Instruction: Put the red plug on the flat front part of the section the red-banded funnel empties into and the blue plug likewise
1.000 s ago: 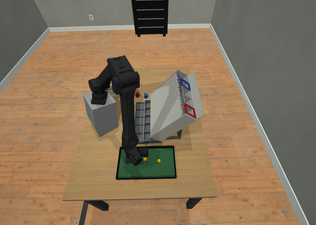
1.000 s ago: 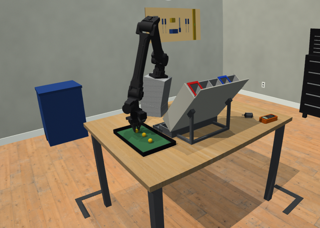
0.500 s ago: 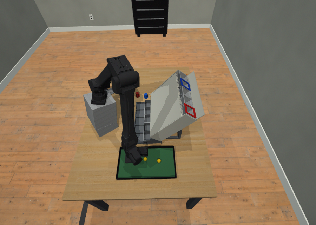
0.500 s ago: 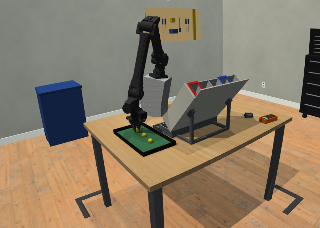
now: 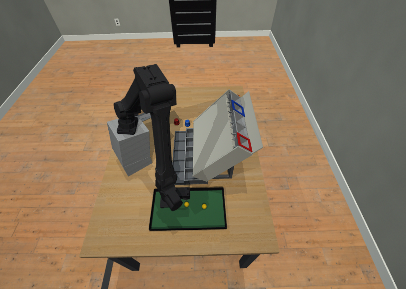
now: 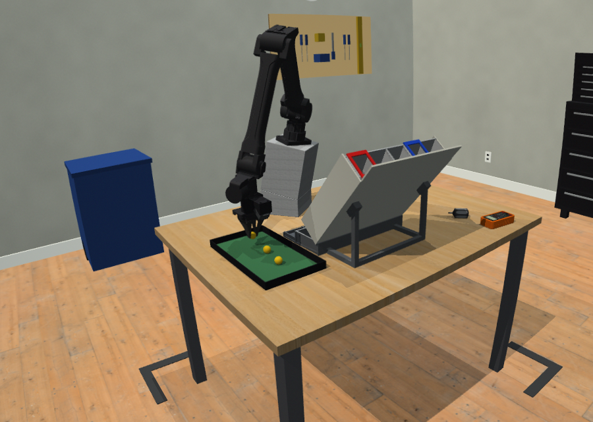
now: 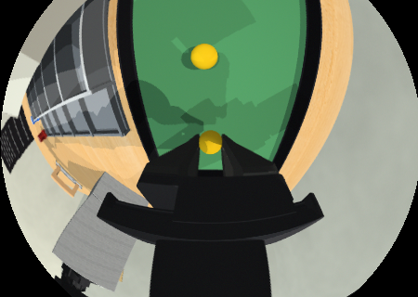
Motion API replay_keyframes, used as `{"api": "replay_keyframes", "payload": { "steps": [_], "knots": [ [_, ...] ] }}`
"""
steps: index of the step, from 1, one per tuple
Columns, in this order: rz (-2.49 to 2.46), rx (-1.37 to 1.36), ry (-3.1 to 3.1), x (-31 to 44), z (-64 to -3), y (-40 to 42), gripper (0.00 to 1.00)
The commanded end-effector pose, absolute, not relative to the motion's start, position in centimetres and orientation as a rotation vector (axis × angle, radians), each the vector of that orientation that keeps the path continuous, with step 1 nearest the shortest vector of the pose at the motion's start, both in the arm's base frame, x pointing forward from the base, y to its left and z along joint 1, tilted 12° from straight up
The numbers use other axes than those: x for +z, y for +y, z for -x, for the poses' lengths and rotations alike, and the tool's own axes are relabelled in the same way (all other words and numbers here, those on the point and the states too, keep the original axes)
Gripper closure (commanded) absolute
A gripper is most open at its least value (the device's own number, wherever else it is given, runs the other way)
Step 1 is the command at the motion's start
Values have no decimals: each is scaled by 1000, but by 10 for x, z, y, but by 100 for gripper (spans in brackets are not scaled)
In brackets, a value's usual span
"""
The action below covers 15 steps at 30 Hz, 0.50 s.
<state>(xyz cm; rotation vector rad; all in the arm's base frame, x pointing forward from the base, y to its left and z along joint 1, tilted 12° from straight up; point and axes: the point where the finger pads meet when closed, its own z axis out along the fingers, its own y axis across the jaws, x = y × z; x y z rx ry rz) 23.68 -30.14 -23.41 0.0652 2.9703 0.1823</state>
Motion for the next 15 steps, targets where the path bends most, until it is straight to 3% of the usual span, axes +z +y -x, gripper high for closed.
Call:
{"api": "replay_keyframes", "payload": {
  "steps": [1,15],
  "knots": [
    [-63,159,2962,-221,-236,-310,100],
    [-67,162,2964,-212,-232,-310,100]
  ]
}}
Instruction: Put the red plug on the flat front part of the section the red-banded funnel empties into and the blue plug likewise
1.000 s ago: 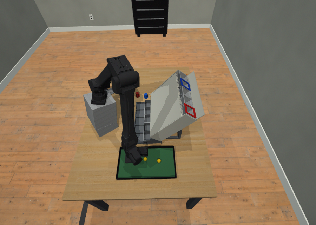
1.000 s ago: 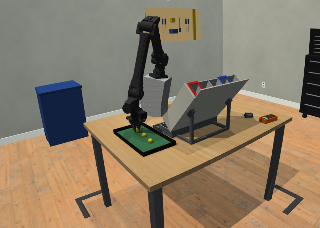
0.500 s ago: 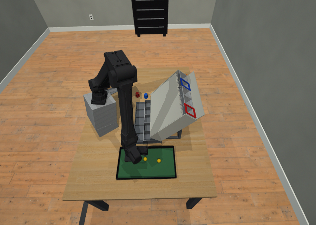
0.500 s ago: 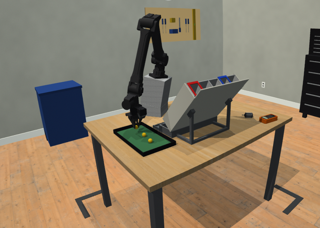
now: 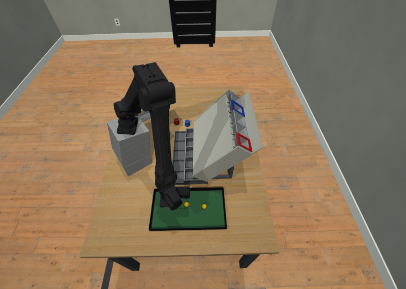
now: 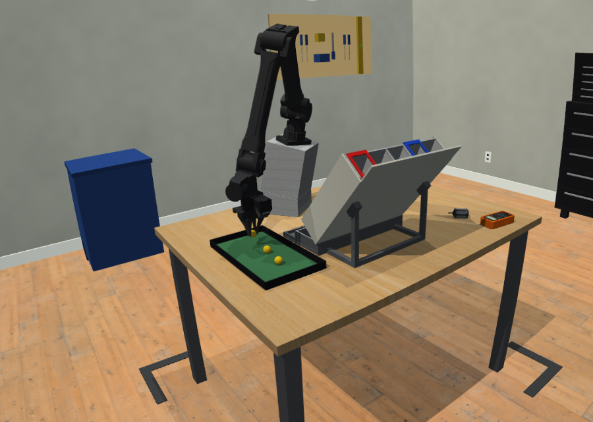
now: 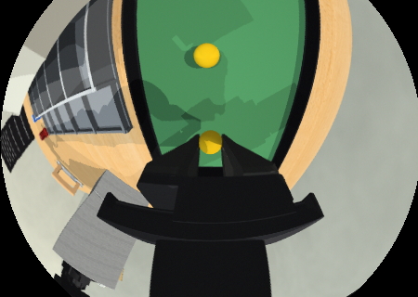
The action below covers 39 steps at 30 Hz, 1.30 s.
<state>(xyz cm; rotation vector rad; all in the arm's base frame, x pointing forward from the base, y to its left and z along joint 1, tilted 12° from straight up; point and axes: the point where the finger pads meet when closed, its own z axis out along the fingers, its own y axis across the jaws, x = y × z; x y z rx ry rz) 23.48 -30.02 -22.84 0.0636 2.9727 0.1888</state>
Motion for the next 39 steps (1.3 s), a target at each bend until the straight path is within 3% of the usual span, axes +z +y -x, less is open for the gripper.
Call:
{"api": "replay_keyframes", "payload": {
  "steps": [1,20,39],
  "knots": [
    [-67,162,2964,-209,-232,-310,100],
    [-65,147,2959,-126,-220,-324,100],
    [-54,147,2959,-123,-223,-324,100]
  ]
}}
